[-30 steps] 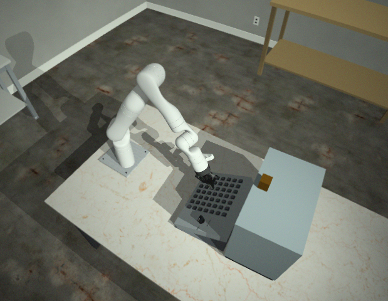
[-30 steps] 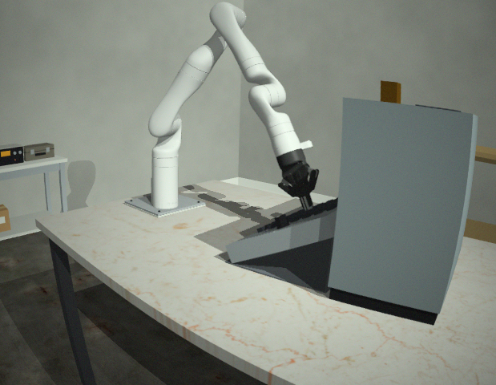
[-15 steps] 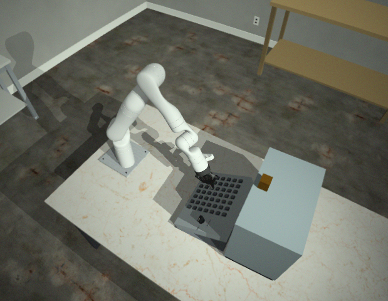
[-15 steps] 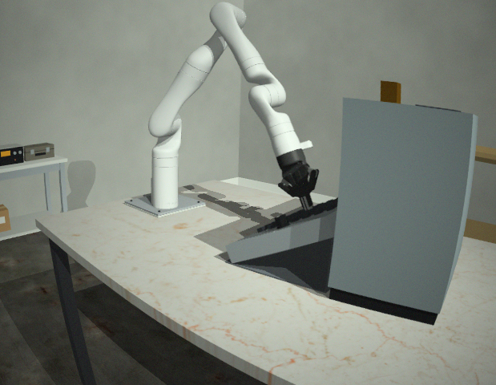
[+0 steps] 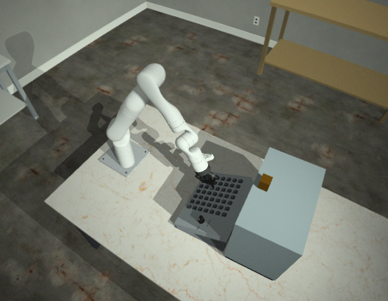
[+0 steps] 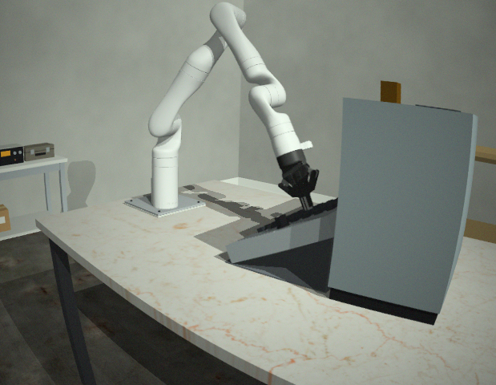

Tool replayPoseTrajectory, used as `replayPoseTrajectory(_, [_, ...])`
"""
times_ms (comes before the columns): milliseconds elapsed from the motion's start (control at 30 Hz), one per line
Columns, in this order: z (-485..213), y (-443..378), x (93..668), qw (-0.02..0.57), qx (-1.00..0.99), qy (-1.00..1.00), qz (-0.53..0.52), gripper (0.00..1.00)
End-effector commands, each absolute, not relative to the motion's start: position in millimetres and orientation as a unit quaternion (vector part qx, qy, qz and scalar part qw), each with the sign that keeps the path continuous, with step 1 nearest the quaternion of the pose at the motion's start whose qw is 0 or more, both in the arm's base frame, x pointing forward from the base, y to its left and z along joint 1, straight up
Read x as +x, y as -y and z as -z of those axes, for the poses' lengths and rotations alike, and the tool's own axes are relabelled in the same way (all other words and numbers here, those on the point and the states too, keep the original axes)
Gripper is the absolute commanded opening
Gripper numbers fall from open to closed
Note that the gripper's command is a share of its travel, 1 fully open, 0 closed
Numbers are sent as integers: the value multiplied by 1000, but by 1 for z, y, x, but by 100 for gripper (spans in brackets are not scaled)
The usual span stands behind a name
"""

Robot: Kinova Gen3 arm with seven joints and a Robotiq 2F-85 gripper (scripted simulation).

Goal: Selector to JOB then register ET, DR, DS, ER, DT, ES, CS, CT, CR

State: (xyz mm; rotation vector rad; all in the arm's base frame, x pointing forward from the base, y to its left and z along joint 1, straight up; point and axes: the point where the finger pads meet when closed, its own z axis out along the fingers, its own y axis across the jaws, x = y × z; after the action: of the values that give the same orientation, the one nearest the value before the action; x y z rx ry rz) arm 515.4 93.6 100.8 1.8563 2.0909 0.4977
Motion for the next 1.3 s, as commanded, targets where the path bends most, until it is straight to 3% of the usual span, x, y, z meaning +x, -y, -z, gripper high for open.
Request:
replayPoseTrajectory(0, [-100, -93, 518, 153, 645, -729, -173, 10])
replayPoseTrajectory(1267, [-113, -92, 507, 148, 647, -728, -172, 10])
